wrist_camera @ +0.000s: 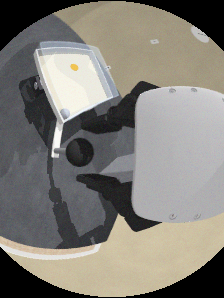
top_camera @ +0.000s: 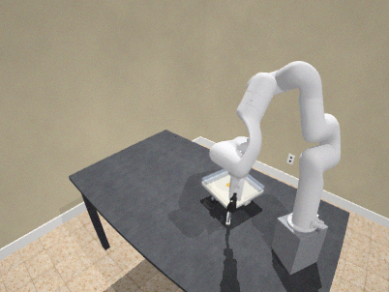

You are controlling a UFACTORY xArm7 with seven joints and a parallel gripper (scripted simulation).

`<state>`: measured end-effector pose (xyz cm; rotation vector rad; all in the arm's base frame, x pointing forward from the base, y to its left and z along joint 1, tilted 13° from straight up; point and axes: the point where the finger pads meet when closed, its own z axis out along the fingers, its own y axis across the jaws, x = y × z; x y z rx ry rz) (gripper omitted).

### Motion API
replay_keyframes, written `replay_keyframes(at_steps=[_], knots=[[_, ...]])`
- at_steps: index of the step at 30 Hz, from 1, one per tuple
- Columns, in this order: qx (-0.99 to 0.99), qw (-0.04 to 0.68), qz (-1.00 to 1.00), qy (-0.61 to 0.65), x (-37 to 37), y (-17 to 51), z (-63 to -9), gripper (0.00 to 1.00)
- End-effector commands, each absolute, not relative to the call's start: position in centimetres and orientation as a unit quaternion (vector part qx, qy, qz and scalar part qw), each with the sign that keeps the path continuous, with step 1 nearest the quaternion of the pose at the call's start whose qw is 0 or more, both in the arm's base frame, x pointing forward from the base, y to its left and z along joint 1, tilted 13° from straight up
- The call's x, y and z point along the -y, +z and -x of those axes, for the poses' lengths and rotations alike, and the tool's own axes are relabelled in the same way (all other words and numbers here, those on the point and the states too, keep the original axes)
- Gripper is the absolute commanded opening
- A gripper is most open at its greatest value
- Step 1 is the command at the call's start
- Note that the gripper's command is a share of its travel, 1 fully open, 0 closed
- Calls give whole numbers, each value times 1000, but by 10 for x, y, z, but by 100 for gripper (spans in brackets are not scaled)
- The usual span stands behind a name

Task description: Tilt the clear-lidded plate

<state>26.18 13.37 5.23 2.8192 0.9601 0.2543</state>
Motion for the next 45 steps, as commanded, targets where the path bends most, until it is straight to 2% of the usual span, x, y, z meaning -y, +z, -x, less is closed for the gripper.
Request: replay_keyframes(at_steps=[1, 45], knots=[[-321, 76, -940, 86, -134, 53, -262, 61], [-321, 76, -940, 86, -133, 42, -265, 61]])
